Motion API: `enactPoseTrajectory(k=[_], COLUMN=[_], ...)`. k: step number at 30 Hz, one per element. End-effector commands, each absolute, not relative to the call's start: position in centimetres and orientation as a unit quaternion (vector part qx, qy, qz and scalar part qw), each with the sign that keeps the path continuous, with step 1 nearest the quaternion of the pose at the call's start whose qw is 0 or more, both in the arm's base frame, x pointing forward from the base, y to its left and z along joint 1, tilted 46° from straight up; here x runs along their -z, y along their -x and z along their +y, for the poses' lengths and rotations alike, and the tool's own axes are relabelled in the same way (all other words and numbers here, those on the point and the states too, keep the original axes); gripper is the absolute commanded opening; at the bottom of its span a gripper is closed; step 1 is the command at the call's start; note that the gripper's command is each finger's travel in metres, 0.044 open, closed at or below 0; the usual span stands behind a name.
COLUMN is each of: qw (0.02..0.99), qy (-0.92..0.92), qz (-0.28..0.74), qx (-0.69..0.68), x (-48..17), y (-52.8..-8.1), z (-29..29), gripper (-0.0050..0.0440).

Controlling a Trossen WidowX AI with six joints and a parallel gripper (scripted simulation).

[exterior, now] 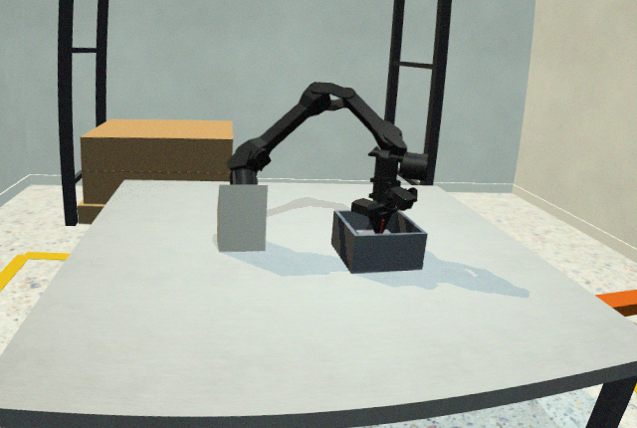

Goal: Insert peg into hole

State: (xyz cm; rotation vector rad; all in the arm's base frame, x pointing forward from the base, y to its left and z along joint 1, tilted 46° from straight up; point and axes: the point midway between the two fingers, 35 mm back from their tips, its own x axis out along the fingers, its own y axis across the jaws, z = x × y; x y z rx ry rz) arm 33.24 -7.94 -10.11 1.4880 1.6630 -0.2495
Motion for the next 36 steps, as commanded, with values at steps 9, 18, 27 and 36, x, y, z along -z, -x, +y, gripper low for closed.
enactPoseTrajectory(k=[9,18,27,36], qw=[0.433,0.433,0.433,0.433], qy=[-0.597,-0.597,-0.597,-0.597], qz=[0.668,0.668,0.668,0.667], qx=[0.1,0.1,0.1,0.101], x=[10.13,10.13,10.13,9.56], y=[-33.24,-33.24,-33.24,-33.25], z=[-7.93,-7.93,-7.93,-8.6], gripper=[0.0,0.015,0.015,0.015])
